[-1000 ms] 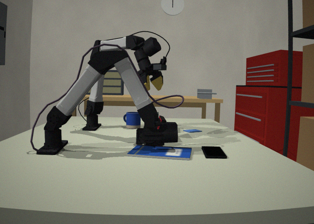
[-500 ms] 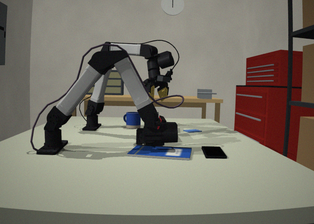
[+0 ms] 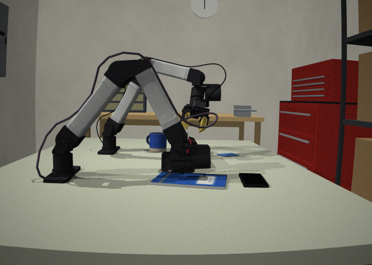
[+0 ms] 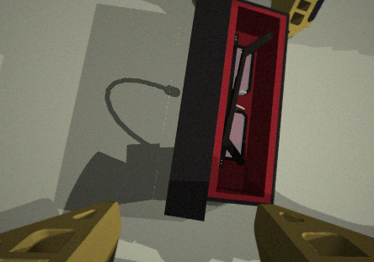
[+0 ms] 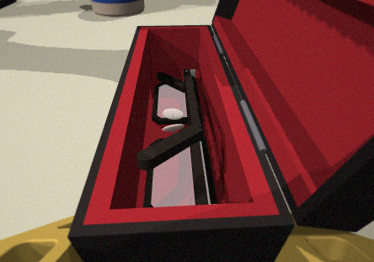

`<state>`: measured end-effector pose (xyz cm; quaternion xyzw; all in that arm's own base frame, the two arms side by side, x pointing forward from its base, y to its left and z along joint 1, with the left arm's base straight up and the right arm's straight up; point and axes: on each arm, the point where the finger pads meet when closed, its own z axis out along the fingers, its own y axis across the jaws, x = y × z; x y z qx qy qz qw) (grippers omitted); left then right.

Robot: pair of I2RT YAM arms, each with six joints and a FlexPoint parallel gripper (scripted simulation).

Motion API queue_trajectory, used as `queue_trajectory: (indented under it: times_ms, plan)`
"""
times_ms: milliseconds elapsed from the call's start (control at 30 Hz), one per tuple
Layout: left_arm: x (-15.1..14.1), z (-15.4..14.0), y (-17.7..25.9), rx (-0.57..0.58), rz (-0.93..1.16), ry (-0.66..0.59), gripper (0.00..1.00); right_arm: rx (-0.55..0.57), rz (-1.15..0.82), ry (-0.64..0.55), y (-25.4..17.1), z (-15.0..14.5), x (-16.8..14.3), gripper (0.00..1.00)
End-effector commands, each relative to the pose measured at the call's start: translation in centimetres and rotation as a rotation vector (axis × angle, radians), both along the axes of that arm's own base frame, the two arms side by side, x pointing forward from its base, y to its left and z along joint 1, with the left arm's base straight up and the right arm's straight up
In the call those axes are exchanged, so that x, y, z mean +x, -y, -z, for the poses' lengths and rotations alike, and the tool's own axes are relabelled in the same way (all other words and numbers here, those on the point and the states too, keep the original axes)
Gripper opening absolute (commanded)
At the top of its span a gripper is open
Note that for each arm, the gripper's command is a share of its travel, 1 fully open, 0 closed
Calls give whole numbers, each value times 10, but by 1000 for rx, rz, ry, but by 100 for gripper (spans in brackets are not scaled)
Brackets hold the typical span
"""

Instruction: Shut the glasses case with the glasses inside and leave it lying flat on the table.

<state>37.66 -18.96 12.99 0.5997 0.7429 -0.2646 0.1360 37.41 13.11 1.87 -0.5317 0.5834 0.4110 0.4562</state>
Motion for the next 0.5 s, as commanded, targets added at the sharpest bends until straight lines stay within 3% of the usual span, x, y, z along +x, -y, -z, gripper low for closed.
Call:
queue_trajectory:
  times_ms: [0,233,467]
  plan:
    - [1,11,1,-70,136,-25,56,-12,2,1,0,-2,-2,50]
    - [-4,26,-2,-49,118,-80,56,-12,2,1,0,-2,-2,50]
    - [-5,29,7,-62,122,-50,56,-12,2,1,0,-2,-2,50]
